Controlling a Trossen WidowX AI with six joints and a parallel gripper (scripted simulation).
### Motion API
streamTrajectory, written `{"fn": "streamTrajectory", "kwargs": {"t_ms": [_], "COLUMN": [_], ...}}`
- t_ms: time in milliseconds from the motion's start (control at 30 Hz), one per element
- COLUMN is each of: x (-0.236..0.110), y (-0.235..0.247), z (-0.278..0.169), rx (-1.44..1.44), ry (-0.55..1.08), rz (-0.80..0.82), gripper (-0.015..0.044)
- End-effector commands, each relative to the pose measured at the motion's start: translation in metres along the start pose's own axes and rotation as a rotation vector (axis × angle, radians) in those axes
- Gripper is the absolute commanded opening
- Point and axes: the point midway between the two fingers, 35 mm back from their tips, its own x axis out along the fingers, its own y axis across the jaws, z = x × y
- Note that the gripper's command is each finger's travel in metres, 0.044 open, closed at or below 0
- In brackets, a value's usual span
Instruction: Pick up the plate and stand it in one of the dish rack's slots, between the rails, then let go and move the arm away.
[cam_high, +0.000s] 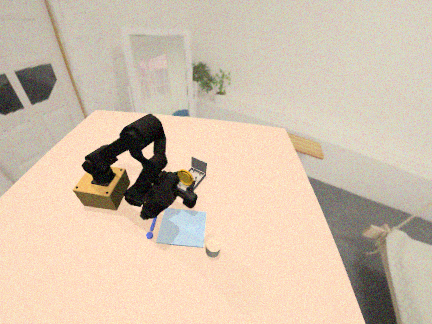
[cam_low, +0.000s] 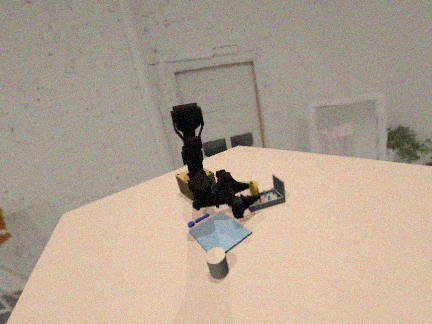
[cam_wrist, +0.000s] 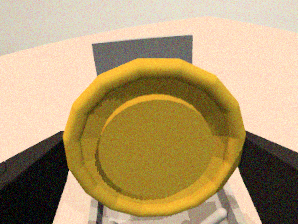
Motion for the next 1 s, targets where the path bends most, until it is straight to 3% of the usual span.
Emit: {"fn": "streamTrajectory", "kwargs": {"t_ms": [0,367,667,967], "x": [0.0,0.0,-0.001,-0.009], "y": [0.0,0.0,-0.001,0.0], "z": [0.0,0.0,0.007,0.093], "rx": [0.0,0.0,-0.001,-0.009], "ry": [0.0,0.0,-0.003,-0.041], "rz": [0.0,0.0,-0.001,-0.009], "gripper": [0.0105,0.0394,0.04,0.04]}}
